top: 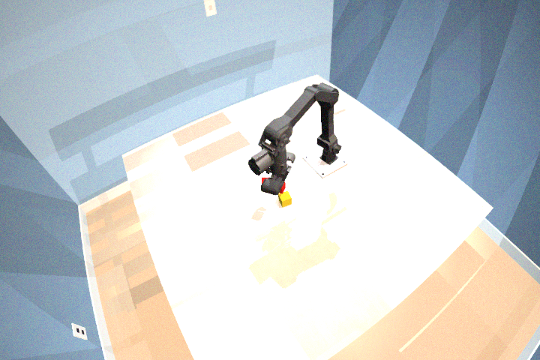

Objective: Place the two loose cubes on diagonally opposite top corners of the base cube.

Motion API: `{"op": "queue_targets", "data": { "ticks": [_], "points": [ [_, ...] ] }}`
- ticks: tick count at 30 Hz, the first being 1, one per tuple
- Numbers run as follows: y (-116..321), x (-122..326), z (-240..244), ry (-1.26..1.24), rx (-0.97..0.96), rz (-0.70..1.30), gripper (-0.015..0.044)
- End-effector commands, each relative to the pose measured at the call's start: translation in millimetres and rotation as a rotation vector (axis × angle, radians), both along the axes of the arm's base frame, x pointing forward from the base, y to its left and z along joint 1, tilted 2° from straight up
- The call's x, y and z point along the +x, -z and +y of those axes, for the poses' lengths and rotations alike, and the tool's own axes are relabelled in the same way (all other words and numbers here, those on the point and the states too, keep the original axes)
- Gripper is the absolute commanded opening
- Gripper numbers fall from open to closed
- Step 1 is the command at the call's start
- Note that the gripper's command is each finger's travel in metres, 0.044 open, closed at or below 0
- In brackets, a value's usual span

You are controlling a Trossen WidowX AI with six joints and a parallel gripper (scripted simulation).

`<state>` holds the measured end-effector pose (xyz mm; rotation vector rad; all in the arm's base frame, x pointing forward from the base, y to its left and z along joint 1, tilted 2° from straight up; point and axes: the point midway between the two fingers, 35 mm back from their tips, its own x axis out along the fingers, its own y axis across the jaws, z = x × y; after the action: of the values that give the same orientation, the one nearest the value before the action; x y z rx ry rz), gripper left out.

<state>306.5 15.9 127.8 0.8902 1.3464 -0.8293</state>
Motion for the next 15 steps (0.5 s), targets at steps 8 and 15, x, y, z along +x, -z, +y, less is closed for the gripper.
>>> {"op": "queue_targets", "data": {
  "ticks": [8,15],
  "points": [
    [0.5,0.2,0.1,0.01,-0.005,-0.002,0.0105],
    [12.2,1.3,1.0,0.011,-0.004,-0.002,0.0105]
  ]
}}
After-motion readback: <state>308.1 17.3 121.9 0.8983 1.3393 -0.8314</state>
